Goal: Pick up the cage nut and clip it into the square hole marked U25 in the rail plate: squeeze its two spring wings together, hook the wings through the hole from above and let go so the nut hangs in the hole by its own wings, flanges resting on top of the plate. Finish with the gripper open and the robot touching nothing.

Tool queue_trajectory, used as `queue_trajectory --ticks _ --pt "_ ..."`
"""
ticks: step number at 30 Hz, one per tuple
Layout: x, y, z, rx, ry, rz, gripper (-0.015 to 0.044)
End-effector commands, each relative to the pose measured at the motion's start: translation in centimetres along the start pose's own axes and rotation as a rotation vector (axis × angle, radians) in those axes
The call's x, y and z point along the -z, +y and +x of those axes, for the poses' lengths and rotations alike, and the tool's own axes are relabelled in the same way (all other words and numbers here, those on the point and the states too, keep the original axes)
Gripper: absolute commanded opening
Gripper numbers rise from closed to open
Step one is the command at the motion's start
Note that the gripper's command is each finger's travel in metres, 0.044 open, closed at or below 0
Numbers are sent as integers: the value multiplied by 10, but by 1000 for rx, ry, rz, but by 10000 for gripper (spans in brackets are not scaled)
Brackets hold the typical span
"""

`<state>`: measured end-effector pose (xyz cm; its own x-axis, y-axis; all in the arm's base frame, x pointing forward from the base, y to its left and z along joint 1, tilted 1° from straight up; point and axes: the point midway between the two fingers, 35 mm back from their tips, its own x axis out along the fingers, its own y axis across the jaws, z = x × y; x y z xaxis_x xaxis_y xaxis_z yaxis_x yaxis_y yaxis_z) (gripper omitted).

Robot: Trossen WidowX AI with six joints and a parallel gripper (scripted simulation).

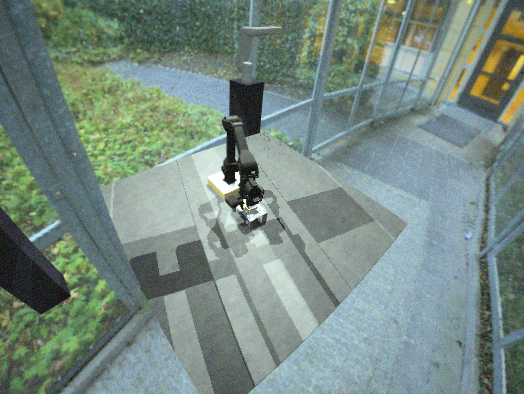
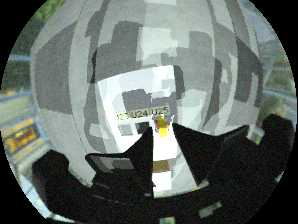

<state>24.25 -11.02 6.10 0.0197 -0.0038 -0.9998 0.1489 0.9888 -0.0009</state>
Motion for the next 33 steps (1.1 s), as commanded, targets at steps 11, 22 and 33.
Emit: queue_trajectory --ticks 11,22,33 --pt "0 0 0 0 0 0 440" --pt "1 0 -50 5 -15 6 440" --pt "-1 0 -50 5 -15 6 440"
